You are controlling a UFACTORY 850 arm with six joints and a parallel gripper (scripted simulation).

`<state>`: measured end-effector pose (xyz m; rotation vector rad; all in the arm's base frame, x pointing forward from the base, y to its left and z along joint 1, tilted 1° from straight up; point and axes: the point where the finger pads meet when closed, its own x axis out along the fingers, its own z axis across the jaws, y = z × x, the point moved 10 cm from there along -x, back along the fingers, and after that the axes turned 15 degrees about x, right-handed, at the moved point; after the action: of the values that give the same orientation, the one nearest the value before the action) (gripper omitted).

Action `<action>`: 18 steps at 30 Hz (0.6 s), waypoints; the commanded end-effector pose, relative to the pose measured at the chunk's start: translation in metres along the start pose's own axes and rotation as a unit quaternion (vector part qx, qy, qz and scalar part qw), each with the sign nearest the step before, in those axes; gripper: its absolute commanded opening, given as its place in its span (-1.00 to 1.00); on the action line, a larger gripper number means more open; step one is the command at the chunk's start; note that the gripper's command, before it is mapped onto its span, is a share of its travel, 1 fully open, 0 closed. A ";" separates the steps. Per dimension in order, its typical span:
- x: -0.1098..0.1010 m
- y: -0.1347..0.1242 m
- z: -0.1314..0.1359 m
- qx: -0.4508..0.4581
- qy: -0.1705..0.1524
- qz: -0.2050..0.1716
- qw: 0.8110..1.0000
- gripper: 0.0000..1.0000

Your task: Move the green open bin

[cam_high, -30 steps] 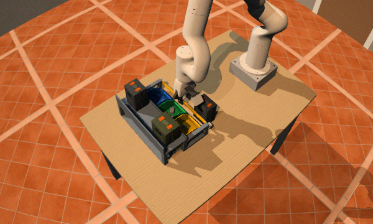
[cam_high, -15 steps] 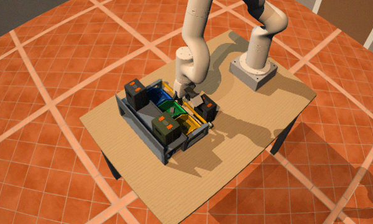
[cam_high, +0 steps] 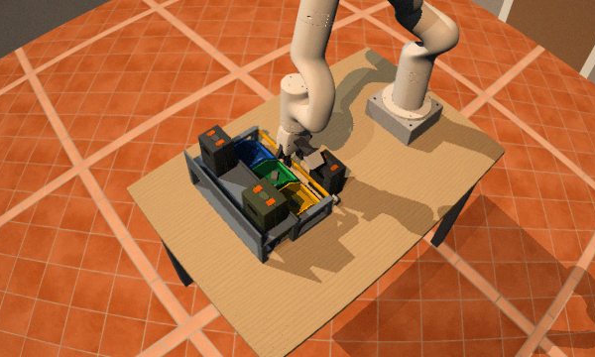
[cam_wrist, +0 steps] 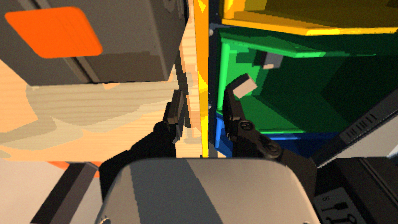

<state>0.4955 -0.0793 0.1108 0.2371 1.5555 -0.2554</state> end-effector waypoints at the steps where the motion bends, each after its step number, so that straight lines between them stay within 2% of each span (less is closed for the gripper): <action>1: -0.004 0.000 0.001 0.000 -0.001 0.000 1.000 -0.07; 18: -0.006 0.000 0.001 0.000 -0.001 0.000 1.000 -0.07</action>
<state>0.4956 -0.0792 0.1147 0.2371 1.5554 -0.2553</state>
